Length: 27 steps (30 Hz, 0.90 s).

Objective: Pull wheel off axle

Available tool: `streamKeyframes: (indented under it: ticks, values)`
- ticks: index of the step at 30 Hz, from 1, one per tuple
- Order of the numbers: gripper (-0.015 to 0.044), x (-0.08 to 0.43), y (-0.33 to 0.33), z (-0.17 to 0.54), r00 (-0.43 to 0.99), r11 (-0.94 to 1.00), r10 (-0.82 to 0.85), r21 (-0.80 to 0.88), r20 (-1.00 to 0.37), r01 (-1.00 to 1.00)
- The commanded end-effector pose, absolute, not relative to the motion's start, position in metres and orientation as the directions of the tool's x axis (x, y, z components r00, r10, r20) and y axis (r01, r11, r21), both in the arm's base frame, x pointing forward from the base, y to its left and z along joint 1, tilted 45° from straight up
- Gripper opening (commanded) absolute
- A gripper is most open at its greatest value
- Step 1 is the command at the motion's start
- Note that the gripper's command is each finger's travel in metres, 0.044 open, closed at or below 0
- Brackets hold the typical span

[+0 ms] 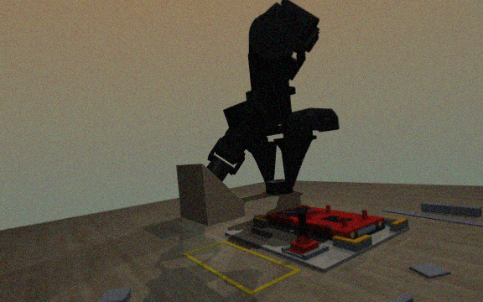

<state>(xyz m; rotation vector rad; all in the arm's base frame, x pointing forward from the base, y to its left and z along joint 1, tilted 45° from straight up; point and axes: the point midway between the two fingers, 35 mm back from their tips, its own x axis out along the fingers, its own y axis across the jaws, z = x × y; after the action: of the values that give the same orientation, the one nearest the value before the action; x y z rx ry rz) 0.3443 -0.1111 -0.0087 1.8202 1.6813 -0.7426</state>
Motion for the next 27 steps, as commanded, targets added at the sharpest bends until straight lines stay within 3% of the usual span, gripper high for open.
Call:
streamKeyframes:
  ticks: [1,8,27]
  values:
    - [0.0000,0.323,-0.133,-0.028,0.065,-0.075,0.693,0.017,-0.718,0.997]
    - [0.0000,0.295,-0.156,-0.050,0.064,-0.072,0.693,0.020,-0.718,0.997]
    - [0.0000,0.299,-0.128,-0.082,0.065,-0.073,0.693,0.021,-0.718,0.997]
